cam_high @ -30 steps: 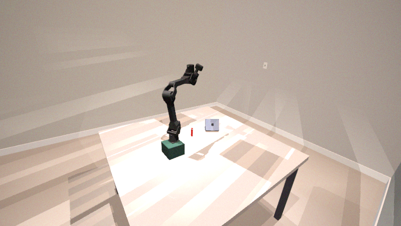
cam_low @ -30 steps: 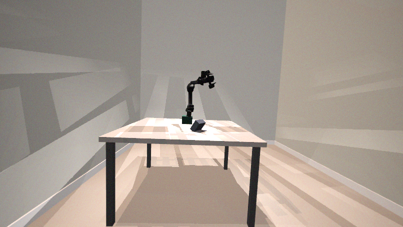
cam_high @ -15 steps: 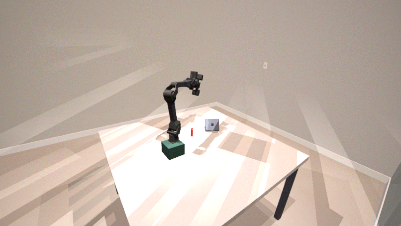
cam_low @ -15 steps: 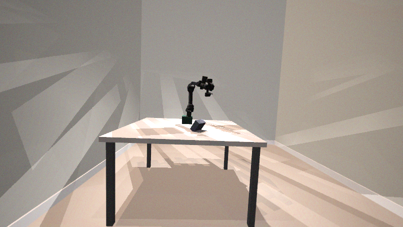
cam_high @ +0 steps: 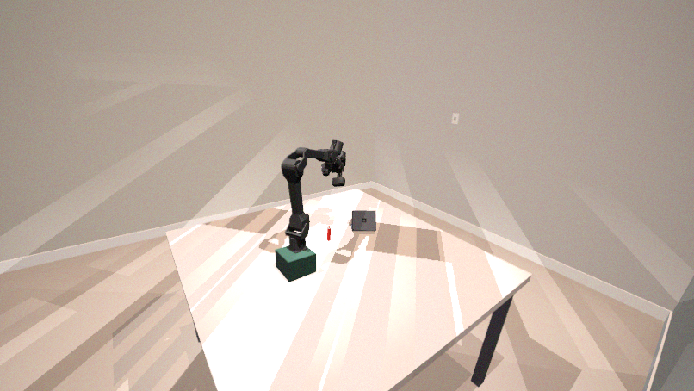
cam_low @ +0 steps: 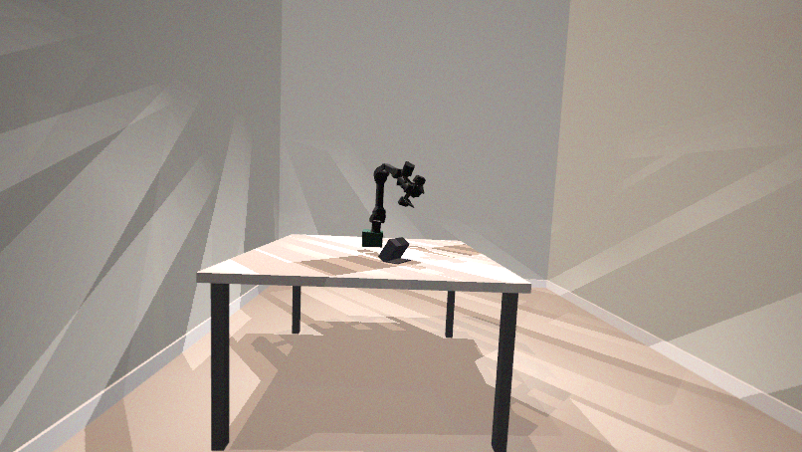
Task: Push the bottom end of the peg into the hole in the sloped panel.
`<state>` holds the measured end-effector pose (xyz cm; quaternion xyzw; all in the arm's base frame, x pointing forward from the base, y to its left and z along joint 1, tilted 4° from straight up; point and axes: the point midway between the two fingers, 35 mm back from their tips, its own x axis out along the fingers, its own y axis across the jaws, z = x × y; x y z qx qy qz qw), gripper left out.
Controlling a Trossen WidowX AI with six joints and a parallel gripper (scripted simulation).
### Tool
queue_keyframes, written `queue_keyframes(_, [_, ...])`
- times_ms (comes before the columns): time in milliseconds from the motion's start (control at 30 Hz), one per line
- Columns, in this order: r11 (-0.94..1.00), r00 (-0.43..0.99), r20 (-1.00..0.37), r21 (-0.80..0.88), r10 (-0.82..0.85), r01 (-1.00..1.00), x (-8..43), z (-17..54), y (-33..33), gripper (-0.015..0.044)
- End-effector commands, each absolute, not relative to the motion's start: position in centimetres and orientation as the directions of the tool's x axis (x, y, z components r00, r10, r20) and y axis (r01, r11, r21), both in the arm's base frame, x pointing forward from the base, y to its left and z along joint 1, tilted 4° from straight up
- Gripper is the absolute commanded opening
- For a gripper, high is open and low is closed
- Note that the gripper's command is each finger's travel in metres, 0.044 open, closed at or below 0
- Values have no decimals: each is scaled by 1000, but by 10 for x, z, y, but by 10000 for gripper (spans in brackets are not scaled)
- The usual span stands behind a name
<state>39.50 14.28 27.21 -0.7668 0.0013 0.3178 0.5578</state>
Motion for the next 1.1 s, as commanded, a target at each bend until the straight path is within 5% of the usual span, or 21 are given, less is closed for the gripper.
queue_keyframes(0, [-480,756,-567,-789,327,-384,390,246,138,440])
queue_keyframes(1067, [-979,203,-972,-148,119,-137,286,84,93,440])
